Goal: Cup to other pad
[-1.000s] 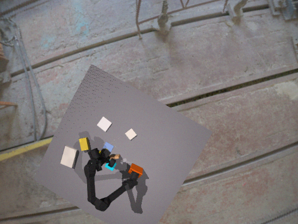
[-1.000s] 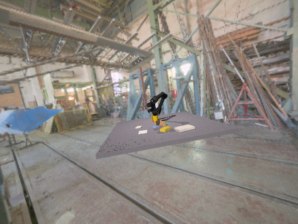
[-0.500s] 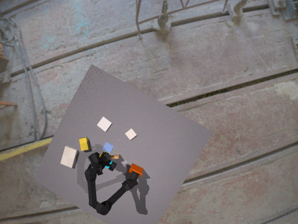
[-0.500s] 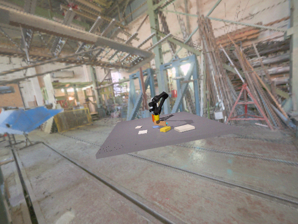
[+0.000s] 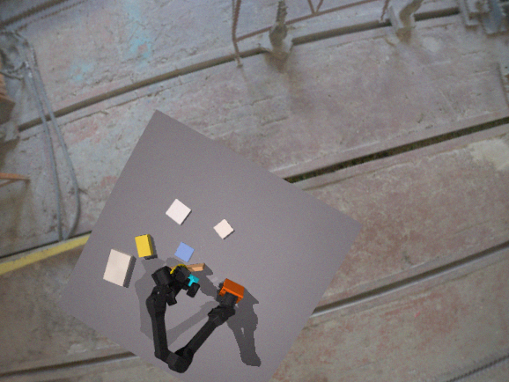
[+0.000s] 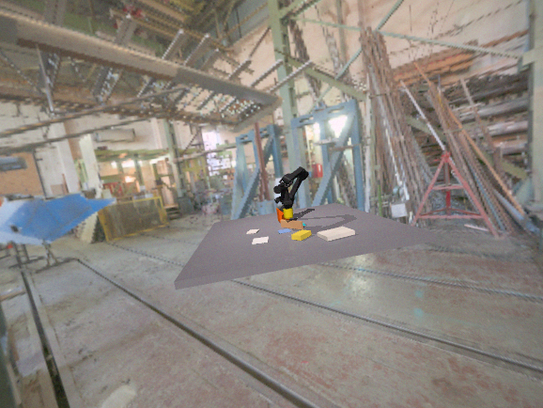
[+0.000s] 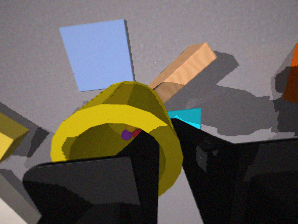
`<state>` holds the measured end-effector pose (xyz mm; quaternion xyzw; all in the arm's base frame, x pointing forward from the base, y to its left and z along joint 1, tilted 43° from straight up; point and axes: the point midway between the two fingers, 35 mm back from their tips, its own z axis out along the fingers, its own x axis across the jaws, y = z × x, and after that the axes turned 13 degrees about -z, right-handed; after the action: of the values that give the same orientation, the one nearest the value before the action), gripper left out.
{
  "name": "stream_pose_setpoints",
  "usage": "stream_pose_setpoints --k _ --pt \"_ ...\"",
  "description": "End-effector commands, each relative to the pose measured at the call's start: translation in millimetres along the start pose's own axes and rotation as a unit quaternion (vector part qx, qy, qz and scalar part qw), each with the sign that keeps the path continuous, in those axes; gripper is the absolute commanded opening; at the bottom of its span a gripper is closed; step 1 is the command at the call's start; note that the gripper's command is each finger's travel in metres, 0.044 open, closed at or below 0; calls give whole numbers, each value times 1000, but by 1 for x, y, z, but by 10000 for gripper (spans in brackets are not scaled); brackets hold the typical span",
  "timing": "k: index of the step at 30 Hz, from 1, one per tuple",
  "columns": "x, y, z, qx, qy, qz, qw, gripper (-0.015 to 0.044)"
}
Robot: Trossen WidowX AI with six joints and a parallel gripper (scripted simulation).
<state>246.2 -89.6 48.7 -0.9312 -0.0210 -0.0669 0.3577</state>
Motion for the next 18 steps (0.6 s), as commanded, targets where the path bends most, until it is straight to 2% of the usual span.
stream_pose_setpoints --k 1,18 --pt "-2 -9 -2 0 3 1 1000 0" --pt "-15 -38 -2 0 3 2 1000 0"
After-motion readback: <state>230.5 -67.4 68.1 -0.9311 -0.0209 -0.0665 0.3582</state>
